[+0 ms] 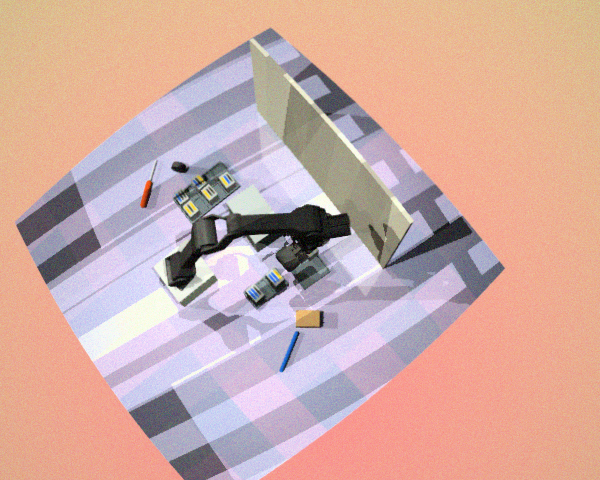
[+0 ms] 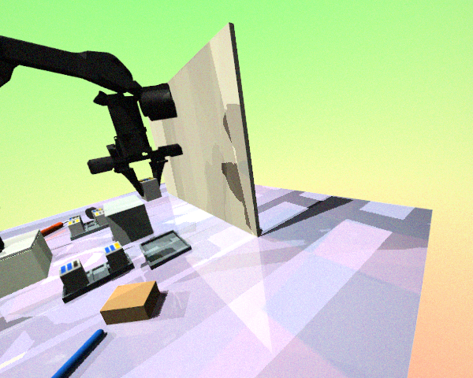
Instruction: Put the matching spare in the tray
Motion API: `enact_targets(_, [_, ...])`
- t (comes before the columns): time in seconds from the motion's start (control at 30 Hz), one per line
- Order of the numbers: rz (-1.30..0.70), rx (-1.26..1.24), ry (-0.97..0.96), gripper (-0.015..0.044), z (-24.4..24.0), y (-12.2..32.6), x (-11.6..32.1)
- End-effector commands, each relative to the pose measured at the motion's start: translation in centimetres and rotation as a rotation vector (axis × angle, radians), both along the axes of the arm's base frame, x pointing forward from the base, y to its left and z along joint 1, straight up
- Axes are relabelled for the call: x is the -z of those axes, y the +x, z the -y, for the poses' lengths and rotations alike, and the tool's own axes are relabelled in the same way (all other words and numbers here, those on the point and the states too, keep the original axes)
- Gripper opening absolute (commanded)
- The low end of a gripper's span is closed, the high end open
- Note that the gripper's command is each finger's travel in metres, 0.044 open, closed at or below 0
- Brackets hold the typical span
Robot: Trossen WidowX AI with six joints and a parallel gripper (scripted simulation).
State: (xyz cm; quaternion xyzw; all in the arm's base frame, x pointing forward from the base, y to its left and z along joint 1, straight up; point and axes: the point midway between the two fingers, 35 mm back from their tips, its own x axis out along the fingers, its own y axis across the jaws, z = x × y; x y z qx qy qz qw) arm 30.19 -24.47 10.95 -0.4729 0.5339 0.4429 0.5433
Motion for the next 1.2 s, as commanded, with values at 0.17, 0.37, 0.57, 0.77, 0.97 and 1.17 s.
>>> enact_targets(0.17, [-0.011, -0.003, 0.004, 0.0000, 0.0, -0.1, 1.4])
enact_targets(0.37, [-0.011, -0.003, 0.004, 0.0000, 0.1, 0.0, 2.0])
enact_targets(0.57, [-0.011, -0.003, 0.004, 0.0000, 0.1, 0.1, 2.6])
enact_targets(0.77, [-0.011, -0.003, 0.004, 0.0000, 0.2, 0.1, 3.2])
enact_targets(0.97, [-0.011, -0.003, 0.004, 0.0000, 0.2, 0.2, 3.8])
enact_targets(1.17, [-0.011, -0.003, 0.004, 0.0000, 0.2, 0.2, 4.4])
